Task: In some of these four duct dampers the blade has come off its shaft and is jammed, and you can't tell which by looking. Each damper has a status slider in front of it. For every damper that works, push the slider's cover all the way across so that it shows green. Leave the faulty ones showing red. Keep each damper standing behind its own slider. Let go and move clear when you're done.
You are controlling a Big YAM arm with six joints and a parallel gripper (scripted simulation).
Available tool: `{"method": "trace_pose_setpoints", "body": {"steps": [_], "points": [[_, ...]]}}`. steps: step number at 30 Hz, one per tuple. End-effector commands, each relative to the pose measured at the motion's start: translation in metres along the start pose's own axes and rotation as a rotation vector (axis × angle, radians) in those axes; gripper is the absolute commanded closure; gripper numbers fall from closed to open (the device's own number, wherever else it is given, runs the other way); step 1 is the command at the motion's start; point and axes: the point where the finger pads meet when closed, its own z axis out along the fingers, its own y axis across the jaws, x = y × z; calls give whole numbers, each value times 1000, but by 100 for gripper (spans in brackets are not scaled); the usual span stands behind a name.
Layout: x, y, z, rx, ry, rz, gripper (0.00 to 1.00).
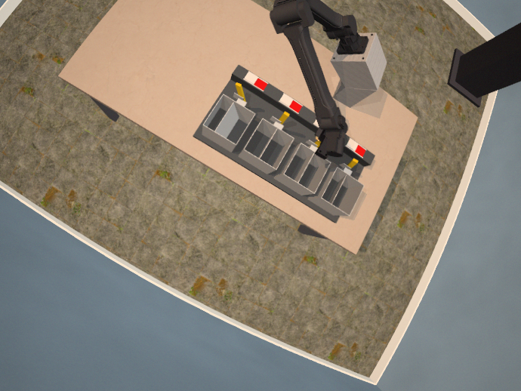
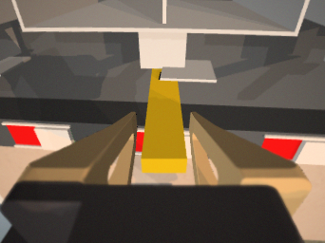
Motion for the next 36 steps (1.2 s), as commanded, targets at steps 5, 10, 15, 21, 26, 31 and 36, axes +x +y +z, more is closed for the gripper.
{"method": "trace_pose_setpoints", "body": {"steps": [5, 10, 15, 21, 26, 31, 36], "points": [[0, 0, 5, 1, 1, 4, 64], [0, 0, 5, 1, 1, 4, 64], [0, 0, 5, 1, 1, 4, 64], [0, 0, 5, 1, 1, 4, 64], [0, 0, 5, 1, 1, 4, 64], [0, 0, 5, 1, 1, 4, 83], [0, 1, 4, -1, -1, 6, 83]]}}
